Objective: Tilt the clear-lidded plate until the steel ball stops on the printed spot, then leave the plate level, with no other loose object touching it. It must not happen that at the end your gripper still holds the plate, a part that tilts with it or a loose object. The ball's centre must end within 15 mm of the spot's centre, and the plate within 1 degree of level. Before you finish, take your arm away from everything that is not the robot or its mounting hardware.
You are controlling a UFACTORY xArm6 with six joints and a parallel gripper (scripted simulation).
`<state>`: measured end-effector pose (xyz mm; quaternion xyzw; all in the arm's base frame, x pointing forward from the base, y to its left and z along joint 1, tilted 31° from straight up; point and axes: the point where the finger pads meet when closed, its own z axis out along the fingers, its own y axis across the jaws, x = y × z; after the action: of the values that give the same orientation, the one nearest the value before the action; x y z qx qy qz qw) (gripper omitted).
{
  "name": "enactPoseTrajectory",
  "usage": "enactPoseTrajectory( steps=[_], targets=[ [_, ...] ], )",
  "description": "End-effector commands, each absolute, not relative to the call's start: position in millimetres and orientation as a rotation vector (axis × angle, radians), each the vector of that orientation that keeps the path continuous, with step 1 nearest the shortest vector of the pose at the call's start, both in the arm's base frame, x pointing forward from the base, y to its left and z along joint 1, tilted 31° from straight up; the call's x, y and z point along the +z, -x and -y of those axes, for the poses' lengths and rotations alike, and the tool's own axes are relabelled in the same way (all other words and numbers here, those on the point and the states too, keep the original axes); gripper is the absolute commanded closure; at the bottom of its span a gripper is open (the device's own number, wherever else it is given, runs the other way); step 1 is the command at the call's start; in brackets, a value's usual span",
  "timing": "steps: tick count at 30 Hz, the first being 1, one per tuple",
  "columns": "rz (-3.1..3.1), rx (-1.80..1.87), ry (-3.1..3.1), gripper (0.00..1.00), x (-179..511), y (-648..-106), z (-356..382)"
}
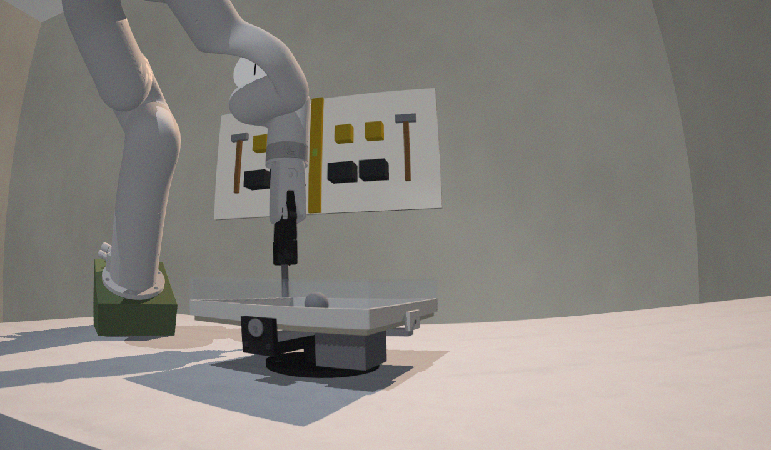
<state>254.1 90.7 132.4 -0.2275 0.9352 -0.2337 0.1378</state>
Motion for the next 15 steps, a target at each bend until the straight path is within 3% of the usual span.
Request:
enactPoseTrajectory(
  steps=[1,15],
  targets=[
    [-2.703,-0.673,0.657,1.00,133.5,-254.6,-91.4],
    [-2.703,-0.673,0.657,1.00,135.0,-253.1,-90.8]
  ],
)
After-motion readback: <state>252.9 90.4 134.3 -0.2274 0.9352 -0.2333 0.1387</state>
